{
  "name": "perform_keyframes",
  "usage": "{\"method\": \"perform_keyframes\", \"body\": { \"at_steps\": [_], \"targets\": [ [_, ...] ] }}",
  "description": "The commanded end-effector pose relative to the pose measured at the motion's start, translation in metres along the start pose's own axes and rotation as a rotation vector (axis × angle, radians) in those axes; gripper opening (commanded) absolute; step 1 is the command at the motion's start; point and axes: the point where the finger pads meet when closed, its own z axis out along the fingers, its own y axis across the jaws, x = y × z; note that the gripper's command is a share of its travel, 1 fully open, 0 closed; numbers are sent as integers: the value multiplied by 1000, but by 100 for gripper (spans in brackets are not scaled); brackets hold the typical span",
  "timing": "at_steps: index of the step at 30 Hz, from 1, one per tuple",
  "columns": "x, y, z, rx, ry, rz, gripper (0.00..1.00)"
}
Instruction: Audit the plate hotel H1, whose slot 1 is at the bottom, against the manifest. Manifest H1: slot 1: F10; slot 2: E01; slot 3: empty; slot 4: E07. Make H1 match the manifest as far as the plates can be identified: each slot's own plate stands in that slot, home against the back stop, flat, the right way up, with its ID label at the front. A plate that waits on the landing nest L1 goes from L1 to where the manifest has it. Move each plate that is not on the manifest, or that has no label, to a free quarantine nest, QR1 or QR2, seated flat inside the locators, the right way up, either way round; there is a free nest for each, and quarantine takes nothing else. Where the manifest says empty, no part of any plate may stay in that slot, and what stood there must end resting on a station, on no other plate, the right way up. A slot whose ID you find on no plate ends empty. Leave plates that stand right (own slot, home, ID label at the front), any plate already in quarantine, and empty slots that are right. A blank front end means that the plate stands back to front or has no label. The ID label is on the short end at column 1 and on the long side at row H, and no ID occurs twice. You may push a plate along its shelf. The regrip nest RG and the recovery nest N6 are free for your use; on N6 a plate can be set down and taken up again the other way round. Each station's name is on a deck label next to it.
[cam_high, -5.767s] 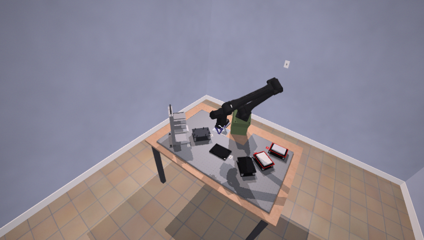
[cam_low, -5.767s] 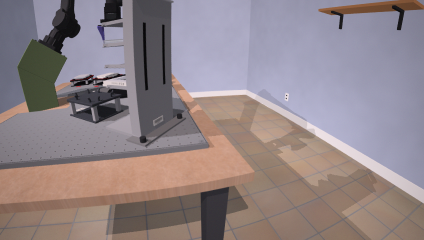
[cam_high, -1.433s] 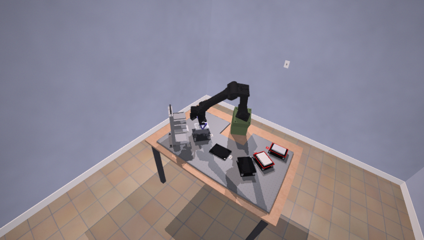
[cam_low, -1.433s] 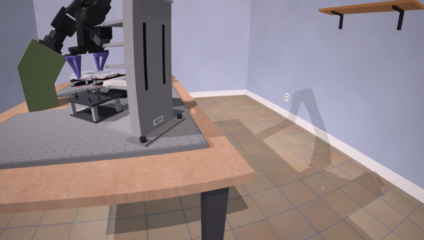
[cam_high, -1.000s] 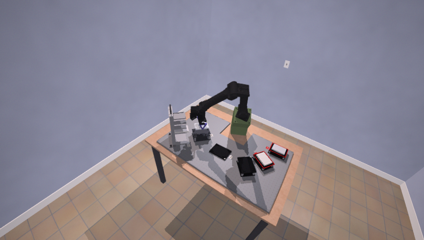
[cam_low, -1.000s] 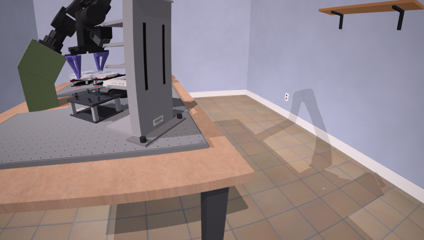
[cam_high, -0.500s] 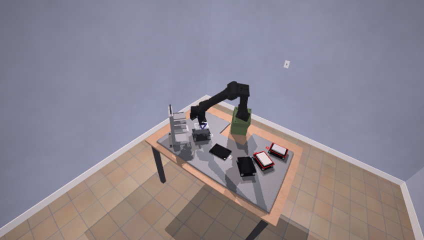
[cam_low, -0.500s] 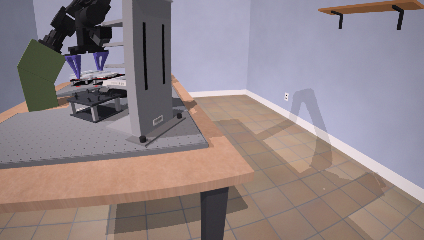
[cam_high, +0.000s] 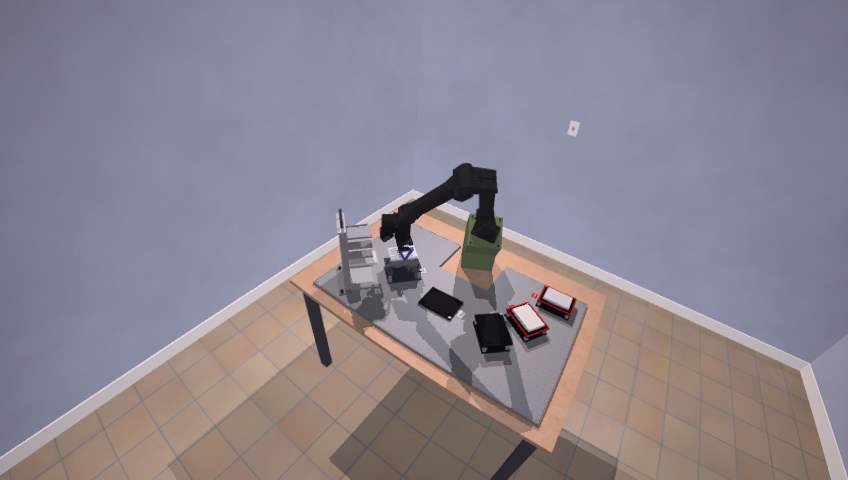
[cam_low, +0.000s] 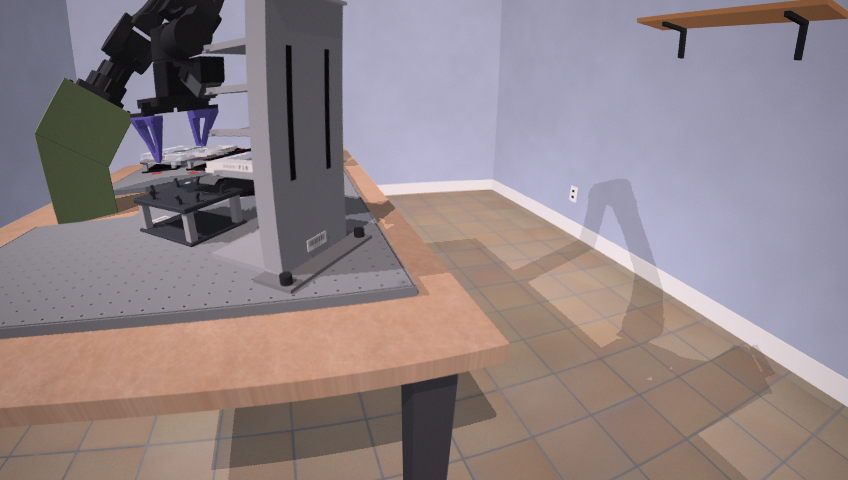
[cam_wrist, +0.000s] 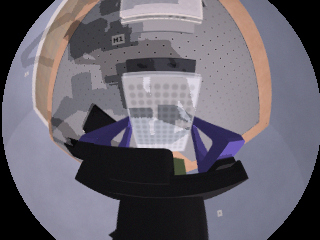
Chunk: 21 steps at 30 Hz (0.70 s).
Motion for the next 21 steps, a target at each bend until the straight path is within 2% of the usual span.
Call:
{"method": "perform_keyframes", "body": {
  "at_steps": [1,4,10,11,14,21],
  "targets": [
    [1,1,7,1,5,1,86],
    [-3,-1,6,4,-4,3,86],
    [2,2,11,1,5,1,86],
    [-3,0,6,4,-6,-2,86],
    [-2,1,13,2,0,-3,86],
    [-1,0,17,3,-2,0,86]
  ]
}}
